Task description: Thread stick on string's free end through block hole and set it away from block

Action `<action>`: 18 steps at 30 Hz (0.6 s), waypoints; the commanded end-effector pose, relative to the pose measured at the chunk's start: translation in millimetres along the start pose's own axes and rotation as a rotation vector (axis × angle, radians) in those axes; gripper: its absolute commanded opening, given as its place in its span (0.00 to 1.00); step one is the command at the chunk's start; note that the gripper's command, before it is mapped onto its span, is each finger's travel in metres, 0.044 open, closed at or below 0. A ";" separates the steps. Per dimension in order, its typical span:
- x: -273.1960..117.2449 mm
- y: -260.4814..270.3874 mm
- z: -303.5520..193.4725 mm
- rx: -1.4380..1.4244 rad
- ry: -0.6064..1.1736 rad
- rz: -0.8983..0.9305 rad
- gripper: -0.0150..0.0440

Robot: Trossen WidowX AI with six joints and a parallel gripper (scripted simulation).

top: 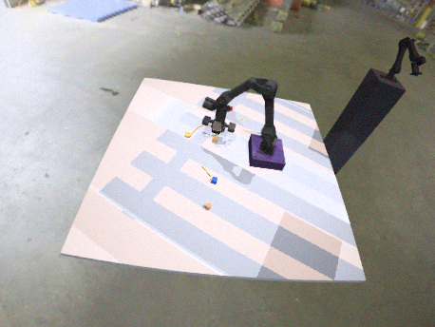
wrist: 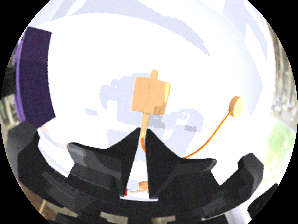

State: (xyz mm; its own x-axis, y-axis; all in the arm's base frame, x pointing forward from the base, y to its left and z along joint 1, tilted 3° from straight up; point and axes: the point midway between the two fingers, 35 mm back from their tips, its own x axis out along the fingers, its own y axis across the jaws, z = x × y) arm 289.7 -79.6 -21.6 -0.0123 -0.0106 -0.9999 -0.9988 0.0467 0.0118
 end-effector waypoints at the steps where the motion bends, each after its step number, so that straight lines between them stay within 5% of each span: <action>1: -0.5 0.2 5.6 0.003 0.001 -0.003 0.25; 14: -0.7 -0.2 16.3 0.002 0.001 -0.002 0.25; 18: -0.3 0.3 15.2 -0.001 0.000 0.000 0.43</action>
State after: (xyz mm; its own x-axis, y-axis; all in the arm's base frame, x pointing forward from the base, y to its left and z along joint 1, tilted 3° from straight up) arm 290.1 -64.4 -21.4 -0.0126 -0.0112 -0.9999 -0.9989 0.0463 0.0120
